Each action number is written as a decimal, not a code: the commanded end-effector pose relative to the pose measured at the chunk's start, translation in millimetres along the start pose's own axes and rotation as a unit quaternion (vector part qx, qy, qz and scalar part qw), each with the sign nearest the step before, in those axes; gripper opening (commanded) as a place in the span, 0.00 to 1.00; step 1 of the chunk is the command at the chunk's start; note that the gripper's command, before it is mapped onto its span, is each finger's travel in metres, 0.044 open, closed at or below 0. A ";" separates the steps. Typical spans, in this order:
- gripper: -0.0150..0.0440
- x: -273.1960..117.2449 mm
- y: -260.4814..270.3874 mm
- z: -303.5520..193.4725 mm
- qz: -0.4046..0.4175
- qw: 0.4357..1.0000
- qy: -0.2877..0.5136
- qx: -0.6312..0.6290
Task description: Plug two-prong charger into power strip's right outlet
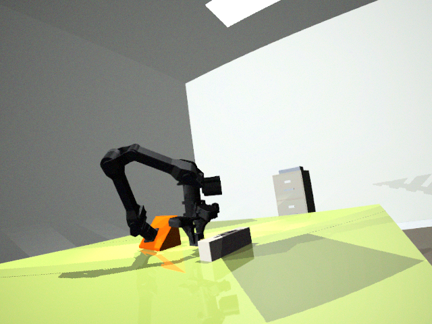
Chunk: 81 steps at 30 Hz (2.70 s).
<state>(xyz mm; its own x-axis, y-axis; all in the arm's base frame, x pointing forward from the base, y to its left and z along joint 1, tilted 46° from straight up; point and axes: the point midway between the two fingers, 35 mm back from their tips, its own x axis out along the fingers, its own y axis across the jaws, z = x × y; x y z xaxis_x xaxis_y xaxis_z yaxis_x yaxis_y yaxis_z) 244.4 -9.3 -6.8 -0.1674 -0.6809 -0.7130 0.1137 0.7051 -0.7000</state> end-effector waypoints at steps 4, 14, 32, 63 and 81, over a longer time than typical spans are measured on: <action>0.25 3.8 -9.6 1.8 -0.001 1.000 -0.002 0.009; 0.25 3.3 -12.0 14.6 -0.001 1.000 -0.002 0.012; 0.25 3.8 -18.0 38.7 -0.002 1.000 -0.003 0.018; 0.25 4.7 -21.7 53.4 -0.003 1.000 -0.003 0.022; 0.25 4.4 -22.0 58.7 -0.003 1.000 -0.003 0.022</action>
<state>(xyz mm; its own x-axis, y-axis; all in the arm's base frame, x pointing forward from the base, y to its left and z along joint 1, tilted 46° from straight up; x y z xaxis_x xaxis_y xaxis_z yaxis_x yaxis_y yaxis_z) 297.5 -38.8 3.3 -0.1607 -0.6829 -0.7126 0.1629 0.6938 -0.7015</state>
